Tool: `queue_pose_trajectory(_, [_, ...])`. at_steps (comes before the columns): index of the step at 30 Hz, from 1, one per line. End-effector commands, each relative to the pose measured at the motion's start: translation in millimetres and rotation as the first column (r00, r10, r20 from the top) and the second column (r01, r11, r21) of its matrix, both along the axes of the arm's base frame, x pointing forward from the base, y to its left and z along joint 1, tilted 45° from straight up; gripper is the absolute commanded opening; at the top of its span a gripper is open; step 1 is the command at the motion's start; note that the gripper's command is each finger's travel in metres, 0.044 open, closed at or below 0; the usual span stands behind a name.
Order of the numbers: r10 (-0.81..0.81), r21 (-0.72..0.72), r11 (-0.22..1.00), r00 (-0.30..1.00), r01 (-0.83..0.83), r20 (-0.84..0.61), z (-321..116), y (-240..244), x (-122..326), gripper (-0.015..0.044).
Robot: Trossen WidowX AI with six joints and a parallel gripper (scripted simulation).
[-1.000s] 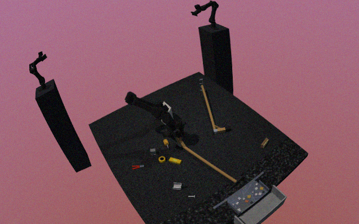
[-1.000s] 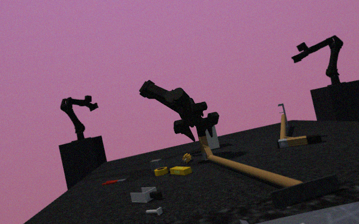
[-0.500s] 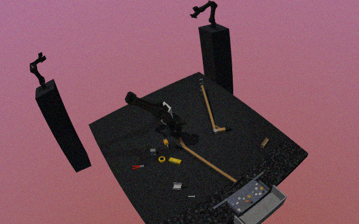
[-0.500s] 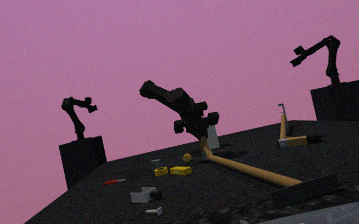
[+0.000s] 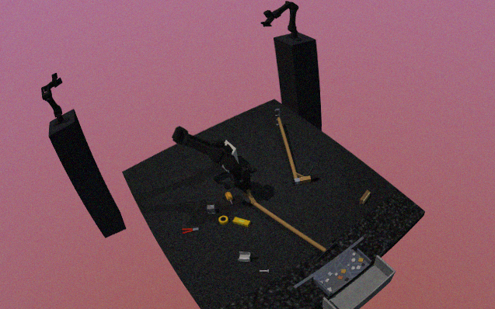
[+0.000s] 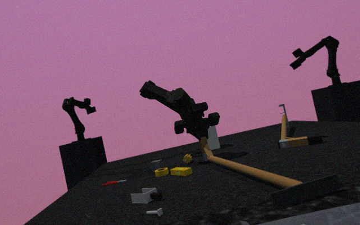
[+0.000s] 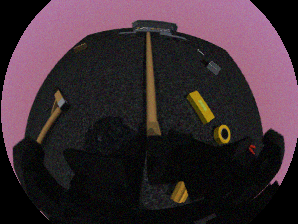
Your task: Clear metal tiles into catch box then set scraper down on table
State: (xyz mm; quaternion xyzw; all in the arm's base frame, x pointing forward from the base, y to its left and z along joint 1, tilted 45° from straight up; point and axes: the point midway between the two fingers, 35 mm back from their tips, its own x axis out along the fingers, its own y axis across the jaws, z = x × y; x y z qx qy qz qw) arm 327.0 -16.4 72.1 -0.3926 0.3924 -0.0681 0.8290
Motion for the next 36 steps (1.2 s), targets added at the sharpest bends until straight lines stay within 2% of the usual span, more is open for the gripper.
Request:
queue_pose_trajectory(1, [-0.011, -0.003, 1.0, 1.0, 0.012, 0.014, 6, -5, 2, 0.0])
queue_pose_trajectory(36, [-0.075, 0.005, 0.997, 0.994, 0.075, 0.079, 37, -33, 8, 0.0])
